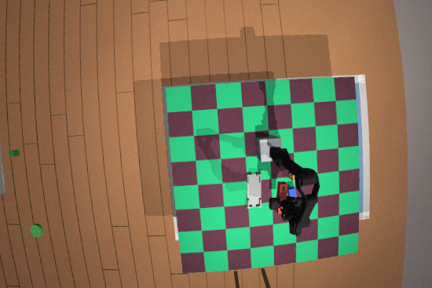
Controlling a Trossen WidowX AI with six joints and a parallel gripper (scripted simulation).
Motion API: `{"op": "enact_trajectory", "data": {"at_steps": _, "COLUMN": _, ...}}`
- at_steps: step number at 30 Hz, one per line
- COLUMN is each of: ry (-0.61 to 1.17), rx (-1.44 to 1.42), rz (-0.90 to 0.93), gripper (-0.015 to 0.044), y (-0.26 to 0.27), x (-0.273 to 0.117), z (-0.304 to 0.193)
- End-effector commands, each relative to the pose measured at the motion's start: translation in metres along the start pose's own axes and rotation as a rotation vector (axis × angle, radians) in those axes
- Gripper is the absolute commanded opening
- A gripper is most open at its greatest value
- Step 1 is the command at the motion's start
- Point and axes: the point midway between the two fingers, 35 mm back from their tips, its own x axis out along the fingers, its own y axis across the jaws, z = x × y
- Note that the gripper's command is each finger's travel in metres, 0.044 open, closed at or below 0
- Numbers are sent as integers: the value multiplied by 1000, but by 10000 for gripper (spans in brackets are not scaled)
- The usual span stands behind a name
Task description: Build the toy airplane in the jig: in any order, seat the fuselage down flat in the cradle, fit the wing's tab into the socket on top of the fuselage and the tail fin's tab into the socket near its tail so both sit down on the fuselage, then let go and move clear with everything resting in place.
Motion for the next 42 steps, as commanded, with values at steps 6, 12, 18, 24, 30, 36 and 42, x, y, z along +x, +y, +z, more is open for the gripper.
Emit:
{"op": "enact_trajectory", "data": {"at_steps": 6, "ry": -4, "rx": -2, "rz": -2, "gripper": 0, "y": -17, "x": 3, "z": 7}}
{"op": "enact_trajectory", "data": {"at_steps": 12, "ry": -6, "rx": -7, "rz": -3, "gripper": 0, "y": -34, "x": 11, "z": 12}}
{"op": "enact_trajectory", "data": {"at_steps": 18, "ry": -6, "rx": -11, "rz": -5, "gripper": 0, "y": -51, "x": 19, "z": 16}}
{"op": "enact_trajectory", "data": {"at_steps": 24, "ry": -8, "rx": -12, "rz": -9, "gripper": 0, "y": -68, "x": 27, "z": 19}}
{"op": "enact_trajectory", "data": {"at_steps": 30, "ry": -9, "rx": -14, "rz": -12, "gripper": 0, "y": -86, "x": 35, "z": 21}}
{"op": "enact_trajectory", "data": {"at_steps": 36, "ry": -8, "rx": -21, "rz": -13, "gripper": 0, "y": -104, "x": 43, "z": 21}}
{"op": "enact_trajectory", "data": {"at_steps": 42, "ry": -6, "rx": -27, "rz": -14, "gripper": 0, "y": -122, "x": 51, "z": 20}}
